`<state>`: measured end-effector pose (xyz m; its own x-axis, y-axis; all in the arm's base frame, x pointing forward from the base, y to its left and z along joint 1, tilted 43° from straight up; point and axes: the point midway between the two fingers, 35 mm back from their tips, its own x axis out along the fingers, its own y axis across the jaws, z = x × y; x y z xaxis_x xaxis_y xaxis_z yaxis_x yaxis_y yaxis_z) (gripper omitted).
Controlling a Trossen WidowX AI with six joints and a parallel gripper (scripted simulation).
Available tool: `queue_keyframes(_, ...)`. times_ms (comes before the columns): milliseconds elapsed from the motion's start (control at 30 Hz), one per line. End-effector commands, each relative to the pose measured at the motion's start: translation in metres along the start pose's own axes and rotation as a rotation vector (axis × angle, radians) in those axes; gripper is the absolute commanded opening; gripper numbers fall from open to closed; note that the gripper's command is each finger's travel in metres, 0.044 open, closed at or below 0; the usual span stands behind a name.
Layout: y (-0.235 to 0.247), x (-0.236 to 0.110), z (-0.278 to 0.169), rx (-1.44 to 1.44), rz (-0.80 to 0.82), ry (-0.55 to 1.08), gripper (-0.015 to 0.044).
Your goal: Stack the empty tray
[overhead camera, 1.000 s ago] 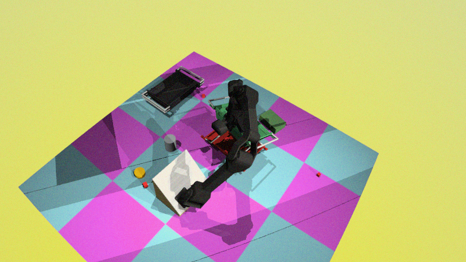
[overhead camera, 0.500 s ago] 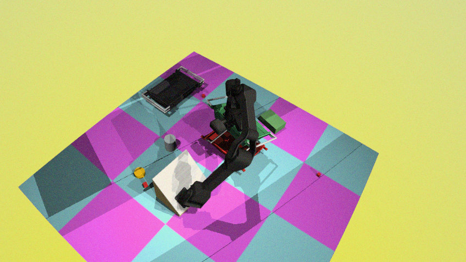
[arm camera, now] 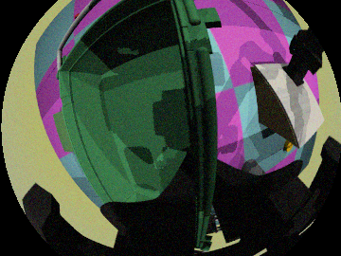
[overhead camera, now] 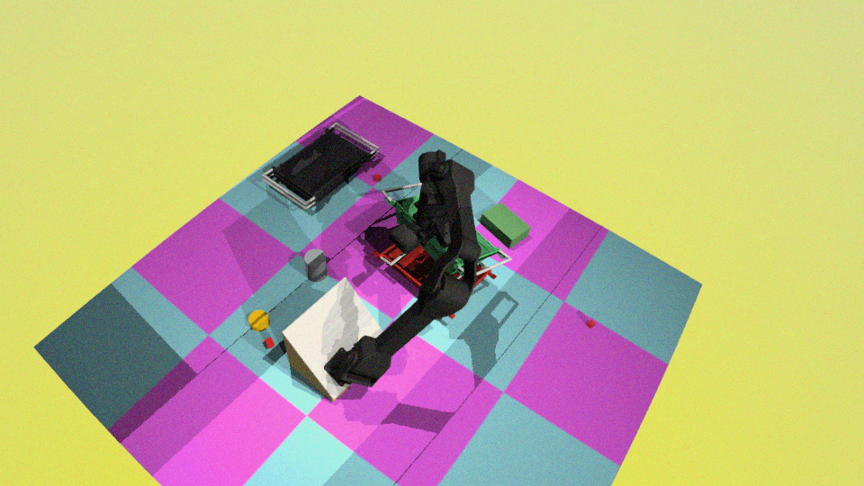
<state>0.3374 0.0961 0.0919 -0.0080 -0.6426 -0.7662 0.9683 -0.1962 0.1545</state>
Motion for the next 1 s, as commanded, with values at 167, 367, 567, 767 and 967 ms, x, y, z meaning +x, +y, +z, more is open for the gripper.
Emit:
queue_keyframes(167, 0.002, 0.016, -0.001, -0.042, 0.002, -0.018, 0.0000)
queue_keyframes(367, 0.002, 0.029, -0.001, -0.067, -0.009, -0.030, 0.0000)
queue_keyframes(567, 0.001, 0.042, 0.000, -0.092, -0.021, -0.042, 0.0000)
queue_keyframes(767, -0.001, 0.044, 0.001, -0.100, -0.024, -0.045, 0.0000)
queue_keyframes(967, -0.006, 0.048, 0.003, -0.108, -0.028, -0.049, 0.0000)
